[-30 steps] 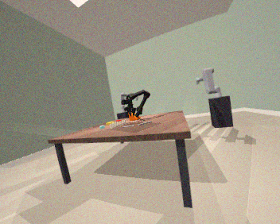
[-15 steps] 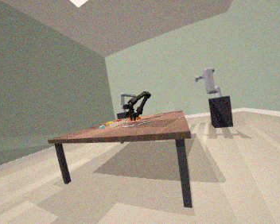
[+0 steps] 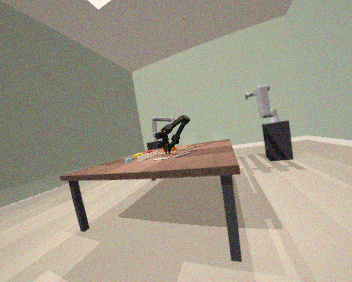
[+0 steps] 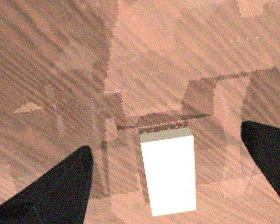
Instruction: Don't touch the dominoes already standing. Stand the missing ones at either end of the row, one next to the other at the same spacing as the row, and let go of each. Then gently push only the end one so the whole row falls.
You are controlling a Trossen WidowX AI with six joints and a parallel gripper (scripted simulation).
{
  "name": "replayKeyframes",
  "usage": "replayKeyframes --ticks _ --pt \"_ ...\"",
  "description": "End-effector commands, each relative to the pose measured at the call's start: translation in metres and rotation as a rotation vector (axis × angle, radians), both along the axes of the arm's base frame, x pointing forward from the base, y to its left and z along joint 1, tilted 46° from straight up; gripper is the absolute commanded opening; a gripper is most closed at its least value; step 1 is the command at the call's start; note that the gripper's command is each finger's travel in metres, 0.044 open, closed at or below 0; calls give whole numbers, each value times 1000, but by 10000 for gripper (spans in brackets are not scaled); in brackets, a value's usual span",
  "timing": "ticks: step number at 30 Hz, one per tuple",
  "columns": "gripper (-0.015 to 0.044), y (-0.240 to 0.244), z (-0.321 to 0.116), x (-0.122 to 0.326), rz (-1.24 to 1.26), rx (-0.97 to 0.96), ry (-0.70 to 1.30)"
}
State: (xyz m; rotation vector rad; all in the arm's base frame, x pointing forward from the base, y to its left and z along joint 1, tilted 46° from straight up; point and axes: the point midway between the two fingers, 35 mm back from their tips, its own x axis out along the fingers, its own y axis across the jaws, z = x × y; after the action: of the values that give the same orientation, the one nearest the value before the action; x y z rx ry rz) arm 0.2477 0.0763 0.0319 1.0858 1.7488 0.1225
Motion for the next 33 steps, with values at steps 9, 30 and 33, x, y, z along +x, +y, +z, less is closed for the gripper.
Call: replayKeyframes --ticks 9,30,33 --pt "107 1 0 0 -6 3 5" --pt "107 -87 82 -4 -6 -2 8" --pt "107 -87 82 -4 -6 -2 8"
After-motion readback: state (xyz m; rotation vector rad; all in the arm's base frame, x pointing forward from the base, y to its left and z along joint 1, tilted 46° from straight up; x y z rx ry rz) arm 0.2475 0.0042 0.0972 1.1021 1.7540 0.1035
